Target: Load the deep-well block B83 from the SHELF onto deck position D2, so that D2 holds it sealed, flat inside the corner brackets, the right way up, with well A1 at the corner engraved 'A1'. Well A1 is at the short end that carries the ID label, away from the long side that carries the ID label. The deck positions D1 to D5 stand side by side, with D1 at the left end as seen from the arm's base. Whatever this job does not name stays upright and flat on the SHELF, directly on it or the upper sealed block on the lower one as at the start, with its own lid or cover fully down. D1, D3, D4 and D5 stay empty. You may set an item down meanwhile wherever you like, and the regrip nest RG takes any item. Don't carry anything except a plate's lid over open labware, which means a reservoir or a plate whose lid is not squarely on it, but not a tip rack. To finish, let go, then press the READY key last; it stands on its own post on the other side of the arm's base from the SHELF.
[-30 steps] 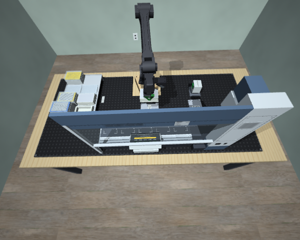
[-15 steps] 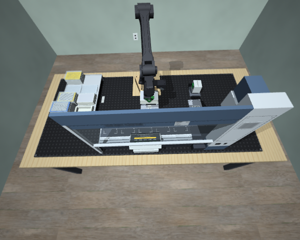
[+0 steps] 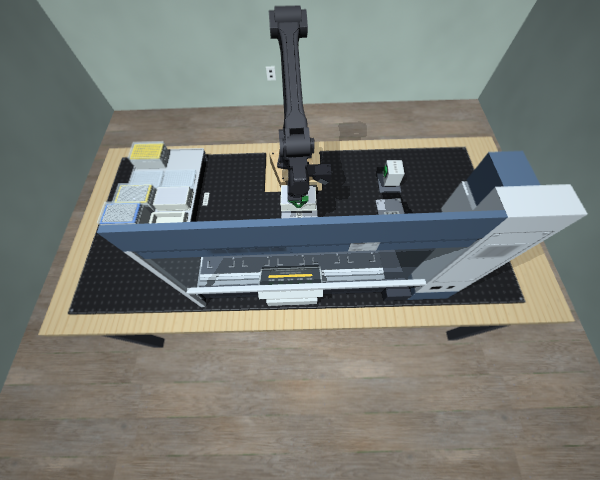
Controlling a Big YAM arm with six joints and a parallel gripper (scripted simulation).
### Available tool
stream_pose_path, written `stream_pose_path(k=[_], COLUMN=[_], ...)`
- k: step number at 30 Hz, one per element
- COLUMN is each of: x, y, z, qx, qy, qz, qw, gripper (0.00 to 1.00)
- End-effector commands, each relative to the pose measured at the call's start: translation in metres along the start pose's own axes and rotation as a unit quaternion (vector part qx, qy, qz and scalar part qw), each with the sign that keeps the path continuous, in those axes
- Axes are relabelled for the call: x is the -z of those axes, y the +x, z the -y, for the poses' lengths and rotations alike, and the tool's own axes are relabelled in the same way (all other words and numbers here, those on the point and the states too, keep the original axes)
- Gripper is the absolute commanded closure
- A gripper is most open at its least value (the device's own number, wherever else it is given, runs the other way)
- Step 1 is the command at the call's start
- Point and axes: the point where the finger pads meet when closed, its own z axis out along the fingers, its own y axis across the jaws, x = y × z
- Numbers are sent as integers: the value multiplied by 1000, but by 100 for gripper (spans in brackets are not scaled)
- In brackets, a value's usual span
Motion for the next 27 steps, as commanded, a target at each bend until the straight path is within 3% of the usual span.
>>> stream_pose_path(k=[1,9,10,11,12,26,27], x=[-4,-14,-5,-16,-19,-39,-31], y=[-3,-3,-3,-3,-3,-3,-4], z=[5,5,14,5,5,5,15], qx=[0,0,-2,-2,-2,-1,-1], qy=[6,6,24,9,6,6,23], qz=[1,1,2,1,1,1,2], qw=[1000,1000,1000,1000,1000,1000,1000], gripper=[100,100,100,100,100,100,100])
